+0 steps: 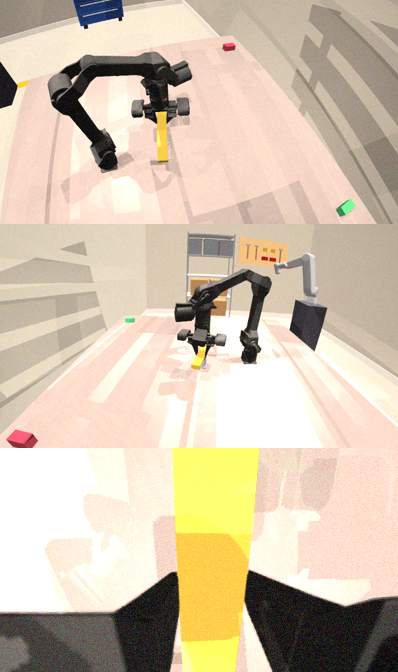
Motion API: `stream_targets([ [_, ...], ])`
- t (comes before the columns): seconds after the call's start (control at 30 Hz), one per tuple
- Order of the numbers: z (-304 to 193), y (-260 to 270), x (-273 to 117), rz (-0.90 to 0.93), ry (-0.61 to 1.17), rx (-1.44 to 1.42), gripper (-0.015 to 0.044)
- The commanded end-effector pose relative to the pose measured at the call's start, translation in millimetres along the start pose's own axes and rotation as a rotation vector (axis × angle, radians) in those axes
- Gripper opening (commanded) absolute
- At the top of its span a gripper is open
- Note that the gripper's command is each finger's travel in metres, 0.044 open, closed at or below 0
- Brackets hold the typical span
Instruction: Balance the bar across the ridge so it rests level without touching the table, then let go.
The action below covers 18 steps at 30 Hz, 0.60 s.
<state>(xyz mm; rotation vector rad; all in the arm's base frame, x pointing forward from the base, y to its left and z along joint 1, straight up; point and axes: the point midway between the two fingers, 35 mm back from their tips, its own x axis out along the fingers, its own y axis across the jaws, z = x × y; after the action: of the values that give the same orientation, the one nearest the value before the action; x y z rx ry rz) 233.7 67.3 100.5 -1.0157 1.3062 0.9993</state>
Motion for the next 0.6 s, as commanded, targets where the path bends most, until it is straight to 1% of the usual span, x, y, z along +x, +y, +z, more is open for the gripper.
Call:
stream_targets([
  [0.0,0.5,0.1,0.6,0.001,-0.003,-0.001,0.0000],
  [0.57,0.5,0.0,2.1,0.001,-0.003,-0.001,0.0000],
])
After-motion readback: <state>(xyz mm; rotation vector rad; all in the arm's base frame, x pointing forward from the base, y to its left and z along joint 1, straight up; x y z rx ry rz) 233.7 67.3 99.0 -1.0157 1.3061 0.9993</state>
